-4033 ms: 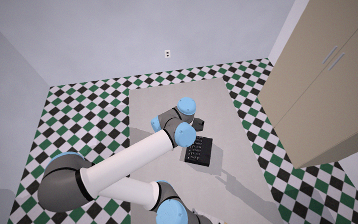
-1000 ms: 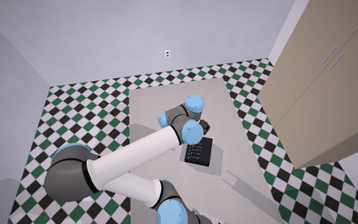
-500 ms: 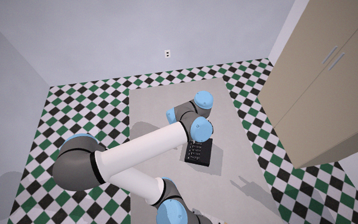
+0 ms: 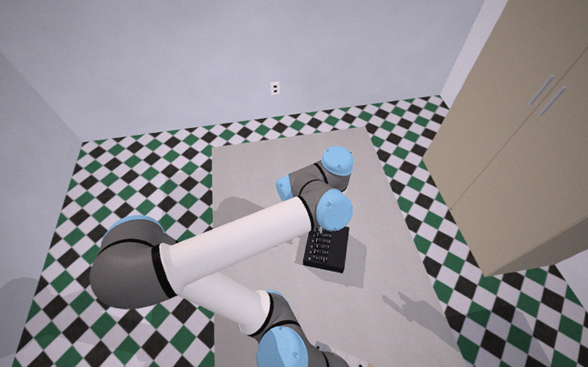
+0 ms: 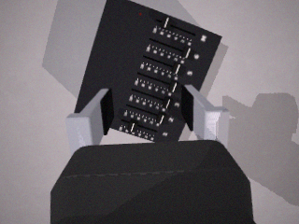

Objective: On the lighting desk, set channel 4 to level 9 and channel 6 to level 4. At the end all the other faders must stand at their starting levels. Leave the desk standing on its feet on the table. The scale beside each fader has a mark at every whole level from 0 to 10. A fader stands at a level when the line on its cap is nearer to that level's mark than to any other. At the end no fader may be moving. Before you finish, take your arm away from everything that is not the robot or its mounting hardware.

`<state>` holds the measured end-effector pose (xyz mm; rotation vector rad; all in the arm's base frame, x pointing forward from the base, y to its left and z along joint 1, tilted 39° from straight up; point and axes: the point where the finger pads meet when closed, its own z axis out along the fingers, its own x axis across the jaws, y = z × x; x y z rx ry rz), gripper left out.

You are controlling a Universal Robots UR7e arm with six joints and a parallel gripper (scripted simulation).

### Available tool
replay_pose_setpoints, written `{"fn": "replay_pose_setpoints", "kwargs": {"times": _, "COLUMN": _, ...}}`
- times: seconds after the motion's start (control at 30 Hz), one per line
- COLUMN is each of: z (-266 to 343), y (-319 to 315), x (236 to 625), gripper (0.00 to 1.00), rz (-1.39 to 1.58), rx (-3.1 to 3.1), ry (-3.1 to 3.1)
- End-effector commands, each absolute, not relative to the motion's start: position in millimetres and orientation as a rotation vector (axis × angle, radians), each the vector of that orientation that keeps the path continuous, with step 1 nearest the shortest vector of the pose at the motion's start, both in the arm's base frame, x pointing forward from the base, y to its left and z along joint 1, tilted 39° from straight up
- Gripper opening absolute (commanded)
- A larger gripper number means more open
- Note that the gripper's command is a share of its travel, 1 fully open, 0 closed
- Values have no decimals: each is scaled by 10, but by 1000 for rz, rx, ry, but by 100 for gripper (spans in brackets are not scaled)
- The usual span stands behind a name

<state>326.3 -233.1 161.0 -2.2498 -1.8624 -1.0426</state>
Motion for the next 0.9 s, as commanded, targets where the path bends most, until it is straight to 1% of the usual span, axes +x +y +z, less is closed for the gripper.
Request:
{"fn": "replay_pose_setpoints", "kwargs": {"times": 0.0, "z": 1614, "y": -2351, "x": 3257, "gripper": 100, "rz": -1037, "rx": -2258, "ry": -1855}}
{"fn": "replay_pose_setpoints", "kwargs": {"times": 0.5, "z": 1611, "y": -2342, "x": 3260, "gripper": 100, "rz": -1034, "rx": -2271, "ry": -1830}}
{"fn": "replay_pose_setpoints", "kwargs": {"times": 0.87, "z": 1591, "y": -2267, "x": 3290, "gripper": 100, "rz": -1010, "rx": -2362, "ry": -1637}}
